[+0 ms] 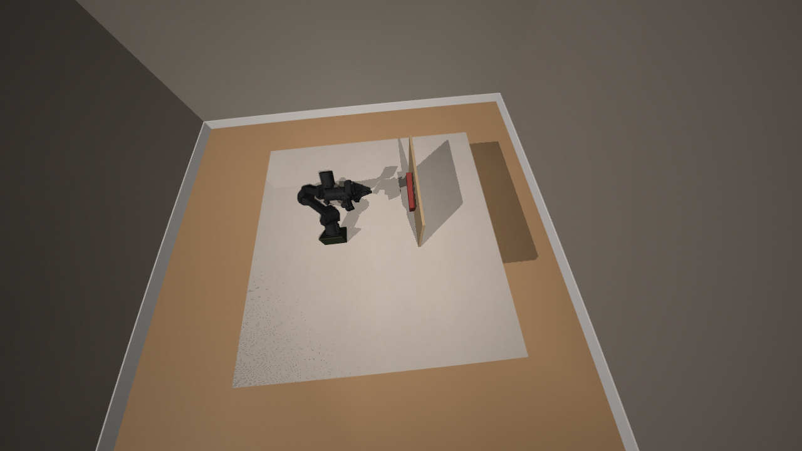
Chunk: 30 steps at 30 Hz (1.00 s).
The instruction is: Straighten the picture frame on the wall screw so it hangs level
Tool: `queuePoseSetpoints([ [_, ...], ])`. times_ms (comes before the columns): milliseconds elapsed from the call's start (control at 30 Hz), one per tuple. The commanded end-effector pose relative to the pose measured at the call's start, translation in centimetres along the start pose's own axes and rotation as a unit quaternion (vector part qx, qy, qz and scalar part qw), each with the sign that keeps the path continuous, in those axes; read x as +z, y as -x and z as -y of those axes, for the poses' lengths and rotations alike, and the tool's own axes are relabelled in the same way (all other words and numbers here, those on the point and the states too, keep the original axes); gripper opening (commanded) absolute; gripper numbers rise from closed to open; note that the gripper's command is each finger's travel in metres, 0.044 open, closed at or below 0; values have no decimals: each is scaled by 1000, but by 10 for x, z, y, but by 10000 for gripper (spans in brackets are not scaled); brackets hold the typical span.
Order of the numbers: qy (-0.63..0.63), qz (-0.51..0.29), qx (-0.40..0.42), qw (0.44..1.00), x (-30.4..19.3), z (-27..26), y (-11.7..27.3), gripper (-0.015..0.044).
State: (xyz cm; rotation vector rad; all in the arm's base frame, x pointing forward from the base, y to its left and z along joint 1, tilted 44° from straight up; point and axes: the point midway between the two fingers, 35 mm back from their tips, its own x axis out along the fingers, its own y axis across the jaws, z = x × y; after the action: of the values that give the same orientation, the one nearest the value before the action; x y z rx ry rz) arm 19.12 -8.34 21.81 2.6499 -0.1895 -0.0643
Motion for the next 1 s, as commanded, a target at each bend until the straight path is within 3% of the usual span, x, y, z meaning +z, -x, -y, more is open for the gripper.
queuePoseSetpoints([
  [0, -1, 0, 2, 1000, 0, 0, 0, 260],
  [400, 0, 0, 0, 1000, 0, 0, -1, 260],
  [800, 0, -3, 4, 1000, 5, 31, -56, 260],
  [967, 0, -4, 4, 1000, 5, 38, -62, 260],
])
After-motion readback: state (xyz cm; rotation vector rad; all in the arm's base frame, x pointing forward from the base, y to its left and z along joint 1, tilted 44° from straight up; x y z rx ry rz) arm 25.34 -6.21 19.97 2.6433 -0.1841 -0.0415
